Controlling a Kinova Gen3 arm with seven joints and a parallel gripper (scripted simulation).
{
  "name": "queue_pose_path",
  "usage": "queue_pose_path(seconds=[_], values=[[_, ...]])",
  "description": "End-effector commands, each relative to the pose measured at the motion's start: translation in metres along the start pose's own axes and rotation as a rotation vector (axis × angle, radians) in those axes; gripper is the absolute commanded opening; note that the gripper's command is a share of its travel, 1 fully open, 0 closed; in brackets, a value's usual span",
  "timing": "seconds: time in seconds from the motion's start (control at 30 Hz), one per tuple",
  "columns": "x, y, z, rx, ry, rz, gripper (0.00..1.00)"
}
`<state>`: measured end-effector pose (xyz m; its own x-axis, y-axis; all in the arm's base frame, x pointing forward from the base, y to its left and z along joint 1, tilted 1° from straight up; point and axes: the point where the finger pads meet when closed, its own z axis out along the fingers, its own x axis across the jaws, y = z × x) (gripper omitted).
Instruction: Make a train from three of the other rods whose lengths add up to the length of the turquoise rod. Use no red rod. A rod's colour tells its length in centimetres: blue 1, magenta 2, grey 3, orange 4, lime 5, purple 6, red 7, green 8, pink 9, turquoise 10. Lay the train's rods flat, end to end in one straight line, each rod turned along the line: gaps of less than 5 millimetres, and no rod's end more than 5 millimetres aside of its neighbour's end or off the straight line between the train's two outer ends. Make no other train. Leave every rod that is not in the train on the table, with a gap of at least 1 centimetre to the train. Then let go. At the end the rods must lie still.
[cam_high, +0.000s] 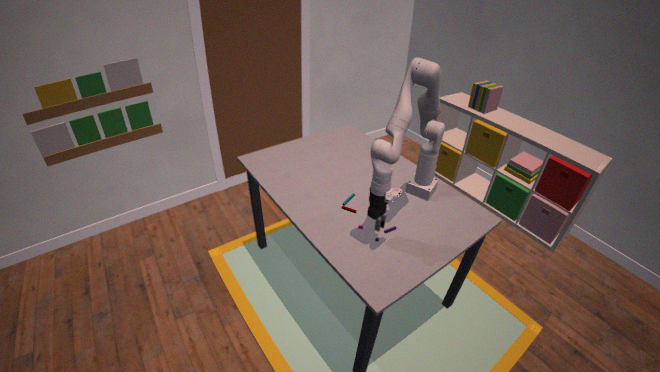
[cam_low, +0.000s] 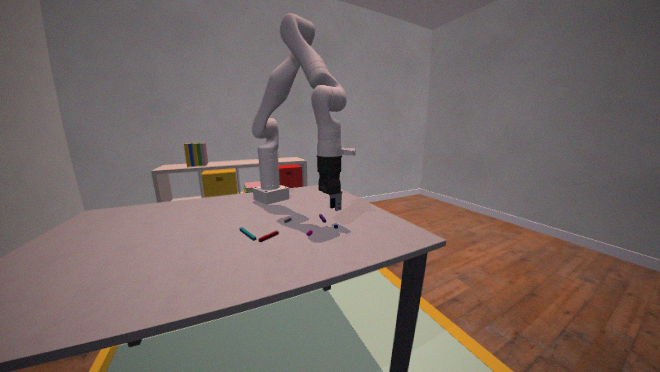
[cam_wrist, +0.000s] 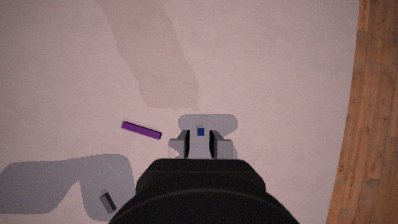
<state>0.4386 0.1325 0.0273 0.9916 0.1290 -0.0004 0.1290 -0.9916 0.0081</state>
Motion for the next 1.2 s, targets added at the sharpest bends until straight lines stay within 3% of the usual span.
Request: queue_pose_path(seconds=[0.0,0.47,1.17], values=[[0.0,-0.001,-0.001,0.001,-0.004,0.008,0.54],[-0.001,-0.001,0.005,0.0,-0.006,0.009,0.54],[-0.001,-0.001,0.031,0.0,-0.006,0.009,0.54]])
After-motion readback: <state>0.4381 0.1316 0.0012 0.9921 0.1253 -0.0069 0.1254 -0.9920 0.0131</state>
